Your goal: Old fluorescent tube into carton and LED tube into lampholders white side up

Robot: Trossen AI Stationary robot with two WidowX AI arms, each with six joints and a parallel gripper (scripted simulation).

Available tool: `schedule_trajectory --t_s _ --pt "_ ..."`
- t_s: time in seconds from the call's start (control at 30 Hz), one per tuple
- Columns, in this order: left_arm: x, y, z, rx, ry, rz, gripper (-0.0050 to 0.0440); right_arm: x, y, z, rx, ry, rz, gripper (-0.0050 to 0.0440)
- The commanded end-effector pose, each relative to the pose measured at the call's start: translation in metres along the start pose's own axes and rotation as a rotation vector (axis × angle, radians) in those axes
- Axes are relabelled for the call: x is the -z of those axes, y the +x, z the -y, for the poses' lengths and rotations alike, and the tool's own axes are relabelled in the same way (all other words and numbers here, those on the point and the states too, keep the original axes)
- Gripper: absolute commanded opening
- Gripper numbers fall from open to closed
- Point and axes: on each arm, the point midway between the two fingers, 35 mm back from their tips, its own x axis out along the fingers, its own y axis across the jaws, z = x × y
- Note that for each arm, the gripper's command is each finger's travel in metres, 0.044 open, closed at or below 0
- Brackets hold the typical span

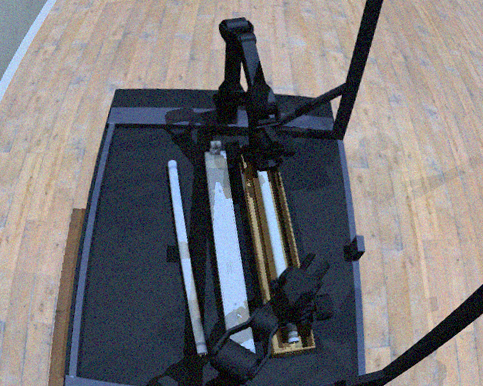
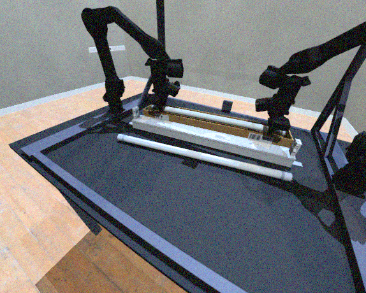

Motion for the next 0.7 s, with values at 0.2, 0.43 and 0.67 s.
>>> schedule_trajectory --t_s 0.2,0.43,0.67 --pt "-0.003 0.014 0.001 0.012 0.001 0.016 0.0087 -0.004 0.015 0.003 0.007 0.001 0.015 0.0085" --pt "-0.003 0.023 0.0 0.012 0.001 0.016 0.0087 -0.004 0.025 0.004 0.007 0.001 0.014 0.0085" --pt "-0.003 0.025 0.0 0.012 0.001 0.016 0.0087 -0.004 0.027 0.005 0.007 0.001 0.014 0.0085"
